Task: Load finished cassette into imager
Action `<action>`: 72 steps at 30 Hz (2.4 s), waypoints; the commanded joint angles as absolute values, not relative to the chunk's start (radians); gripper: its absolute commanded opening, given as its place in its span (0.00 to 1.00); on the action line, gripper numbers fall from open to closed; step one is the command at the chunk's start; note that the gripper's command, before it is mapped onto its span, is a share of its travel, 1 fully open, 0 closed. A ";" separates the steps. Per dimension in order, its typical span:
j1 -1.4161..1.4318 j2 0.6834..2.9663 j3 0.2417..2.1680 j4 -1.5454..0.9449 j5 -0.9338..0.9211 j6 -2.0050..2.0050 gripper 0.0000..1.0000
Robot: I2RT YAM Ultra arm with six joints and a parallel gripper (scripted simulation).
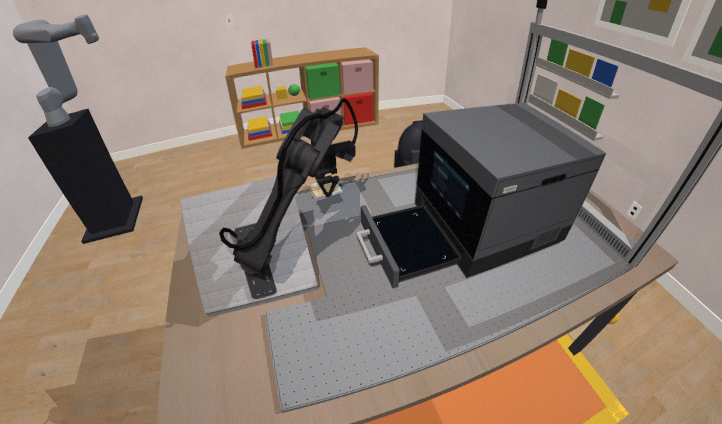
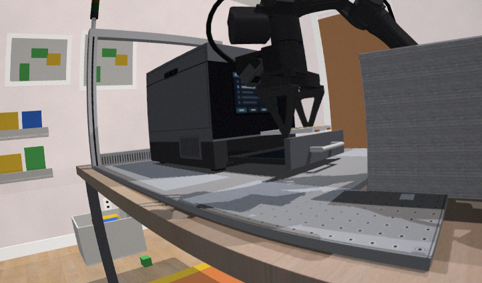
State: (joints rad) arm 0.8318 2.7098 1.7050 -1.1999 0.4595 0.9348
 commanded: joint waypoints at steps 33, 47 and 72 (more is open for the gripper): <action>0.863 2.669 1.741 -1.230 0.460 0.949 0.00; 0.826 2.649 1.682 -1.212 0.480 0.859 0.00; 0.619 2.399 1.507 -1.202 0.602 -0.049 0.00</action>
